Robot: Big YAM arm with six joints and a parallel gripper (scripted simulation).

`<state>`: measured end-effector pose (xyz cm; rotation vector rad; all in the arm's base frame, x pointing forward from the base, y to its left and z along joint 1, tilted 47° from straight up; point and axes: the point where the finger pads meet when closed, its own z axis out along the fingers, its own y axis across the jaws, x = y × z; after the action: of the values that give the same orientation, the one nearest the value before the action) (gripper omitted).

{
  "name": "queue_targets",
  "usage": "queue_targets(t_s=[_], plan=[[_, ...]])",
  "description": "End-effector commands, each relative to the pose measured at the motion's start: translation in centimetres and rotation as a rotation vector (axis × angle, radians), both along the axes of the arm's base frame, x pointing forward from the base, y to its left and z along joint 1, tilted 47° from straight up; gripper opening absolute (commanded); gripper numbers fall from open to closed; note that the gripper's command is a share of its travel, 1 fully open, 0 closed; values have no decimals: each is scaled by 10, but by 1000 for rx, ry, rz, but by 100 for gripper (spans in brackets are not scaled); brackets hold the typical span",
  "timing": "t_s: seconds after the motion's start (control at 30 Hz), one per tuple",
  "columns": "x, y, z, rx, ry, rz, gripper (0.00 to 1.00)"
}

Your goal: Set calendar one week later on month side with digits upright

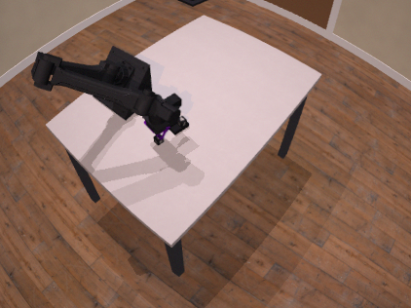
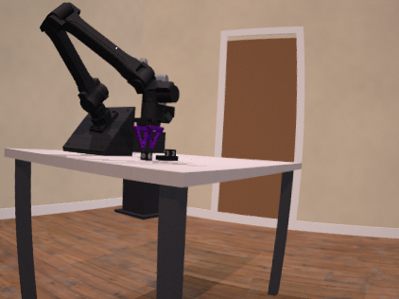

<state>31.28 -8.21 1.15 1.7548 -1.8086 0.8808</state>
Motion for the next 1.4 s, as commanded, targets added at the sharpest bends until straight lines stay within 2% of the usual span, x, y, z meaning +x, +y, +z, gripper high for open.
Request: queue_targets(t_s=[0.0,1.37], plan=[[-2,-2,-5,-3,13,4,44],[-2,2,-3,-2,3,14,44]])
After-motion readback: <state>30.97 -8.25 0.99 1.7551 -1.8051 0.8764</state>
